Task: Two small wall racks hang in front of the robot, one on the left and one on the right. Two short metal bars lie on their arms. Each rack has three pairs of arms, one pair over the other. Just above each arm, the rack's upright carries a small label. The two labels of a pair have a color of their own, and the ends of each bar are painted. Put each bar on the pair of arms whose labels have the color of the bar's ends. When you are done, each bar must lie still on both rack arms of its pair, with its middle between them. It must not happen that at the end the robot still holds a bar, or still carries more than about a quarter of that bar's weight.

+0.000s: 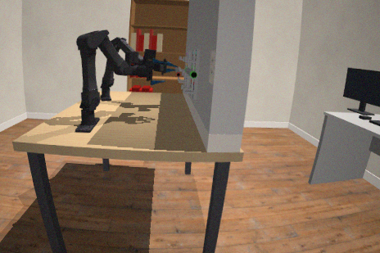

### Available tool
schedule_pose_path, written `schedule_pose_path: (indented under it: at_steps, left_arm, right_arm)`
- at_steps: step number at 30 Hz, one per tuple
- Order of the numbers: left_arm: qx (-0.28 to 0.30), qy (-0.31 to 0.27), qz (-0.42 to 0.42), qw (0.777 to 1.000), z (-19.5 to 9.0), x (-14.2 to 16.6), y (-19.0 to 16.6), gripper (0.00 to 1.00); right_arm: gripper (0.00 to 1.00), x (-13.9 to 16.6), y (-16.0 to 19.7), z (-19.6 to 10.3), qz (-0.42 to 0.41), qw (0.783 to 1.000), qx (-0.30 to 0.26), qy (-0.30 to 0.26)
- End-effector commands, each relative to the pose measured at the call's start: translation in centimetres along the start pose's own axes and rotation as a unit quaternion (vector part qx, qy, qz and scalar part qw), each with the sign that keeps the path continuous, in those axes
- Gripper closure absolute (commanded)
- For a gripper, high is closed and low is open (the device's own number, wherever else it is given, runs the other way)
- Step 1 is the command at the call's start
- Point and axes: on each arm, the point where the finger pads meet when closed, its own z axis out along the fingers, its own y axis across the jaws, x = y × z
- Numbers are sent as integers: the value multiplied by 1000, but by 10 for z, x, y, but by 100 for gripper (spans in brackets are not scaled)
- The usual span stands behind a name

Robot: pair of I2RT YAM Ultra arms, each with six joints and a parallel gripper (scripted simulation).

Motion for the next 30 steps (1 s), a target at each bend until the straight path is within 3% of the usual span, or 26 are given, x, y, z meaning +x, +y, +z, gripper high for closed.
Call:
schedule_pose_path:
  at_steps: [1,30]
  left_arm:
    - [-46,1,-29,999,-4,3,44,100]
    - [-46,1,-29,999,-4,5,50,100]
  right_arm:
    - [0,-5,-19,1,28,999,19,1]
    - [0,-10,-20,1,28,999,19,1]
